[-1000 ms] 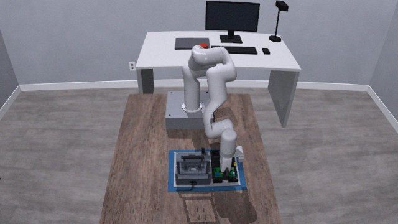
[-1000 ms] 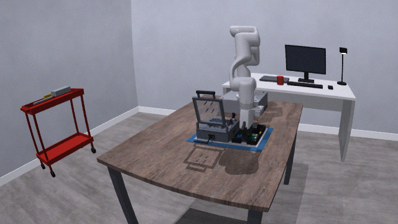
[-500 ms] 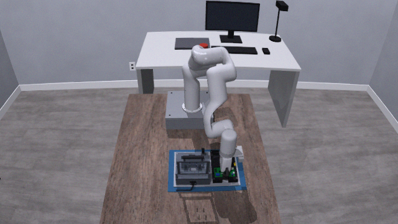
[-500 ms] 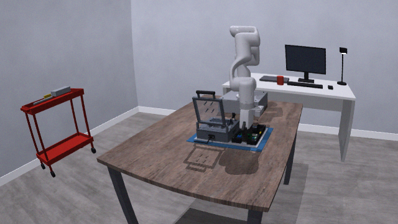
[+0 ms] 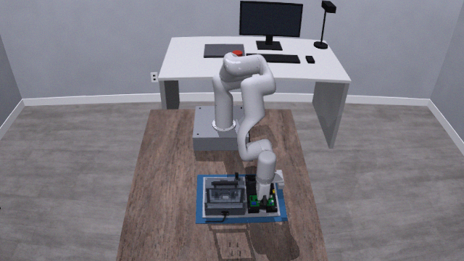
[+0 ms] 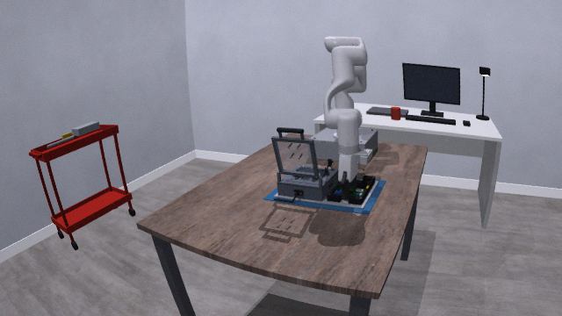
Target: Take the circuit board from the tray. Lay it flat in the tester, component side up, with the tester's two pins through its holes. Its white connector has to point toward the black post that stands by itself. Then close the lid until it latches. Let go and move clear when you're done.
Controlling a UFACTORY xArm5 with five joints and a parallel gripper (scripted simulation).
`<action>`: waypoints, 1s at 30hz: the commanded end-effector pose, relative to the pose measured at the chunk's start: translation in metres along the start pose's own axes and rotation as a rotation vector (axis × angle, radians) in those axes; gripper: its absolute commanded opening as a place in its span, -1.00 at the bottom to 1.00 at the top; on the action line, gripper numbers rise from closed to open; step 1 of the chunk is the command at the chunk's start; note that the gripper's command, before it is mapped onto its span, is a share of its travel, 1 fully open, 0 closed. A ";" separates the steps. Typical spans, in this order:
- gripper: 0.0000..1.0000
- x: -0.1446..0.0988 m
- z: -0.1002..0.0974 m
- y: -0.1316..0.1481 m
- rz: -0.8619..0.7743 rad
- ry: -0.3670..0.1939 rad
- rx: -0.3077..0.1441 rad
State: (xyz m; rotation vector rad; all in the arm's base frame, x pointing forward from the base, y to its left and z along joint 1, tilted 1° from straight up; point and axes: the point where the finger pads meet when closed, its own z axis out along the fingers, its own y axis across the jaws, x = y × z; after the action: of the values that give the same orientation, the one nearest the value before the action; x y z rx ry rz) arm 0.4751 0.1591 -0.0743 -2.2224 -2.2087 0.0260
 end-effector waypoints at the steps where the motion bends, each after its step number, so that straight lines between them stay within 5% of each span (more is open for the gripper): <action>1: 0.63 0.000 -0.001 0.001 0.000 0.001 -0.003; 30: 0.58 0.000 -0.001 0.001 0.000 0.001 -0.003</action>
State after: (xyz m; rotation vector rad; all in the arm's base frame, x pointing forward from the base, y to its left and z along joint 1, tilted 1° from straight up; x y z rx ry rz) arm 0.4751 0.1591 -0.0743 -2.2224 -2.2087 0.0260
